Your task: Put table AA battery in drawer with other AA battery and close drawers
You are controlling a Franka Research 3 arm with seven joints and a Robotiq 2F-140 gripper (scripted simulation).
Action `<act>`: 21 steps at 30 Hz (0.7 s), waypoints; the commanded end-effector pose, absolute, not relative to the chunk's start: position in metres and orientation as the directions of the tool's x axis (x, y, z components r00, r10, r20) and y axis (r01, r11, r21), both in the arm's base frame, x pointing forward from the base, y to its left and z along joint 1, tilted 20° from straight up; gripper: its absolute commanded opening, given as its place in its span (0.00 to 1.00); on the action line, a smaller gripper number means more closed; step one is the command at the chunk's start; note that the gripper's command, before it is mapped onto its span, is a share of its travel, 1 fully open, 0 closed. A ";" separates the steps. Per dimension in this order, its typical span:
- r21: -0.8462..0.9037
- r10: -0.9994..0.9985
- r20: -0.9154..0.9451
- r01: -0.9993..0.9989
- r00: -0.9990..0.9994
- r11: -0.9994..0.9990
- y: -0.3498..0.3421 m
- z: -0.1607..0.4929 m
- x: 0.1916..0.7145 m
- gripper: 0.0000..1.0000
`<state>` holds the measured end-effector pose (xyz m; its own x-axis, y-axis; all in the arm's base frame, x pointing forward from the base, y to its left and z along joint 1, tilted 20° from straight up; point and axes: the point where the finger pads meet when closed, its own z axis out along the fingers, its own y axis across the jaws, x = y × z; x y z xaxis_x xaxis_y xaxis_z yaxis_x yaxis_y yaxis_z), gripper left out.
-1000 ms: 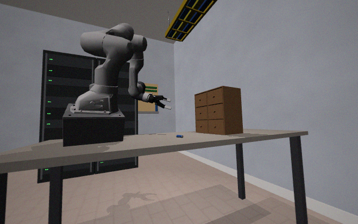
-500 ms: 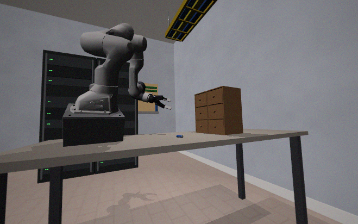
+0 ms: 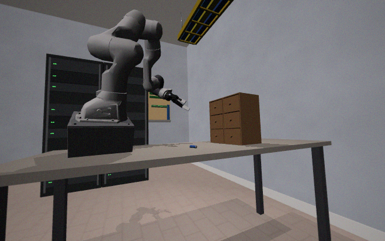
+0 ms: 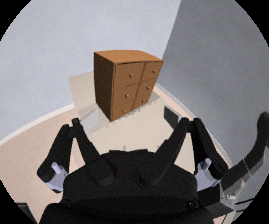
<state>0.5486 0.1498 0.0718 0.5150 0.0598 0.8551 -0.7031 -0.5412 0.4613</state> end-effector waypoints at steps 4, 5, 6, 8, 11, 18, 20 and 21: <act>0.250 -0.284 0.863 -0.841 0.419 -0.480 0.098 0.111 0.522 1.00; 0.250 -0.284 0.863 -0.841 0.419 -0.480 0.098 0.111 0.522 1.00; 0.213 -0.356 0.849 -0.869 0.391 -0.447 0.084 0.123 0.516 1.00; 0.176 -0.426 0.830 -0.894 0.359 -0.411 0.070 0.136 0.510 1.00; 0.109 -0.557 0.780 -0.938 0.286 -0.329 0.041 0.161 0.499 1.00; 0.008 -0.763 0.637 -0.990 0.112 -0.139 -0.013 0.210 0.477 1.00; -0.023 -0.832 0.554 -0.999 0.023 -0.043 -0.038 0.232 0.467 1.00; -0.034 -0.858 0.513 -0.999 -0.021 0.004 -0.050 0.243 0.463 1.00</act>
<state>0.4733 -0.0310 0.2259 0.0274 -0.7749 0.6315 -0.9979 -0.0588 -0.0288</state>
